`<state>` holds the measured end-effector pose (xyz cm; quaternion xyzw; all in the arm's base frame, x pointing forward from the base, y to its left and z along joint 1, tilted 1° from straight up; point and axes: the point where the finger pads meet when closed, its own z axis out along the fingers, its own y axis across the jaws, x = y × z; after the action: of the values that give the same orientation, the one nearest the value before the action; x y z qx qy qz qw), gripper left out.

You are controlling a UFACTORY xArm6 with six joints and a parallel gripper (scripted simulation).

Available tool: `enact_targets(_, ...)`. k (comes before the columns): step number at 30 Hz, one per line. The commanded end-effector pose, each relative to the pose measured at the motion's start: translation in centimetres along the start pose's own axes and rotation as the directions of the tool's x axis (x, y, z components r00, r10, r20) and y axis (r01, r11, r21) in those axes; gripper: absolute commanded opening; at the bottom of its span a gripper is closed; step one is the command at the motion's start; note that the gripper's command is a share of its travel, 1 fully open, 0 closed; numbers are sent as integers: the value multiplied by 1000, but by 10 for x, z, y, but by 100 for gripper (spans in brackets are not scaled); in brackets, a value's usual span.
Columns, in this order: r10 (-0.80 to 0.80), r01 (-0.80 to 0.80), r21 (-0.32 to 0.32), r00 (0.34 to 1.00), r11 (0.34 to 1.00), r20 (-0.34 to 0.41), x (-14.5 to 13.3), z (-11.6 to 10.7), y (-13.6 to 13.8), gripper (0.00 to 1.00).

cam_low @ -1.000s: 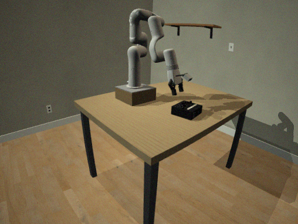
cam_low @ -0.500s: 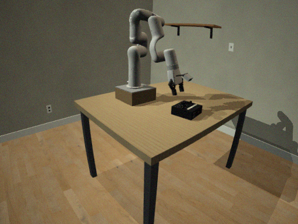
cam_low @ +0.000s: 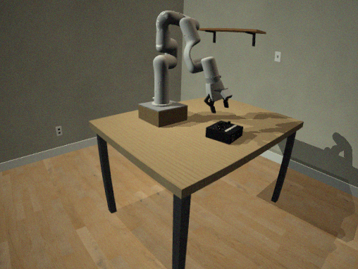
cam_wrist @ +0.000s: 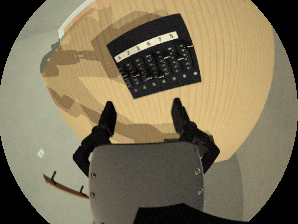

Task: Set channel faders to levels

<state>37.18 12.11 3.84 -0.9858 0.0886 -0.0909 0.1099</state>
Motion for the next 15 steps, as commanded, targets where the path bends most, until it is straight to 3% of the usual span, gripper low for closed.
enact_targets(1, 265, -262, -64, 963, 963, 42, 16, -6, -14, 100)
enact_targets(5, 348, -345, -69, 937, 936, 43, 22, -9, -17, 100)
enact_targets(6, 456, -451, -91, 889, 888, 47, 25, -11, -18, 100)
enact_targets(15, 728, -723, -110, 685, 682, 6, 52, -30, -16, 100)
